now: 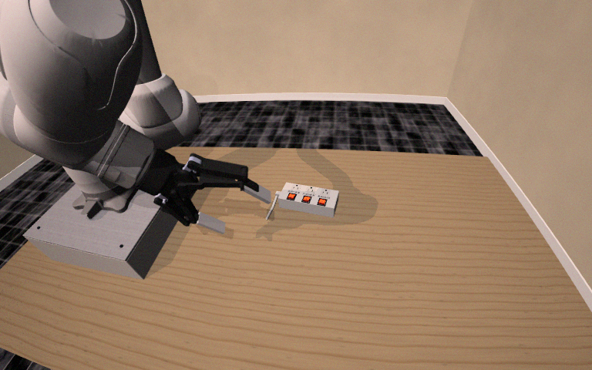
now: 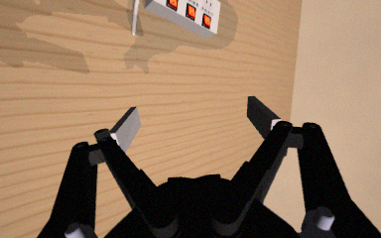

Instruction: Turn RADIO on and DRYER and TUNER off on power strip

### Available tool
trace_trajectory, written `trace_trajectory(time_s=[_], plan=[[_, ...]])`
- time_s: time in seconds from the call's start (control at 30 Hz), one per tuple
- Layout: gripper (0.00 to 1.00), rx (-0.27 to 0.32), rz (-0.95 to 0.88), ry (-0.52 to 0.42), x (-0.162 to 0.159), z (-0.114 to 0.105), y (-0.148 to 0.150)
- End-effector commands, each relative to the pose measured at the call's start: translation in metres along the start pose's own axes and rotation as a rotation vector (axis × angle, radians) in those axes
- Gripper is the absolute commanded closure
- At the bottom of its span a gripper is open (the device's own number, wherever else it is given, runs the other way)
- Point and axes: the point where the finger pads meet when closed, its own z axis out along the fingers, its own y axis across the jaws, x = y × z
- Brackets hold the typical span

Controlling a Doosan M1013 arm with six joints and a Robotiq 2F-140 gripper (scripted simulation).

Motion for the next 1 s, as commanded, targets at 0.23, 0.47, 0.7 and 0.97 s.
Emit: trace_trajectory(time_s=[0.23, 0.47, 0.7, 0.97], plan=[[0.0, 0.17, 0.025, 0.018, 0.031, 0.039, 0.016], [0.0, 0.265, 0.034, 0.025, 0.052, 0.063, 0.028], [0.0, 0.381, 0.047, 0.032, 0.076, 0.09, 0.04], [0.0, 0.496, 0.061, 0.05, 0.102, 0.117, 0.054]])
